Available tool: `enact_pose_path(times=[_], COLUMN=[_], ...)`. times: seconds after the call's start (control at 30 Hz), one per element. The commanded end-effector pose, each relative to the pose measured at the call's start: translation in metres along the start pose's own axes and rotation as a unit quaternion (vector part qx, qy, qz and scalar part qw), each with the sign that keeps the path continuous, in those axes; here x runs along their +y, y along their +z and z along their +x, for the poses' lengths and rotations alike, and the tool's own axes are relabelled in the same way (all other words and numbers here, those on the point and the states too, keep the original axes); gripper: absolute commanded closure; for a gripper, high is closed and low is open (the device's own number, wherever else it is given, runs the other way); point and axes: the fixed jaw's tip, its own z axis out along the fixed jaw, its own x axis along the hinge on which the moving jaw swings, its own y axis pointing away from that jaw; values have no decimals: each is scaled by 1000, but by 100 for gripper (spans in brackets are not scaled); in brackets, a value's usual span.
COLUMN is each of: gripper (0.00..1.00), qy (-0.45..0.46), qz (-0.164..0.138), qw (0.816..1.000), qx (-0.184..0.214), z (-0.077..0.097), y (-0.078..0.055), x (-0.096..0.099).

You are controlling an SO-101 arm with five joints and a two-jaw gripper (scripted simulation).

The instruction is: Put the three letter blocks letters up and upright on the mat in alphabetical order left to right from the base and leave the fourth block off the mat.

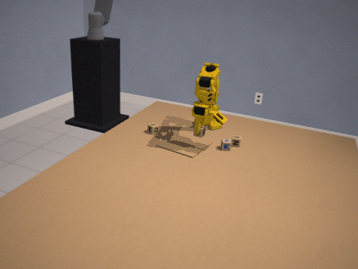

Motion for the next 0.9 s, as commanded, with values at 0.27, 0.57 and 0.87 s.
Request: enact_pose_path(times=[0.27, 0.57, 0.87], gripper=[100, 100, 100], qy=[4, 4, 4], qz=[37, 37, 37], qw=[999, 999, 999], qx=[-10, -10, -10], z=[-1, -2, -2], y=[-10, -5, -4], x=[-7, -8, -8])
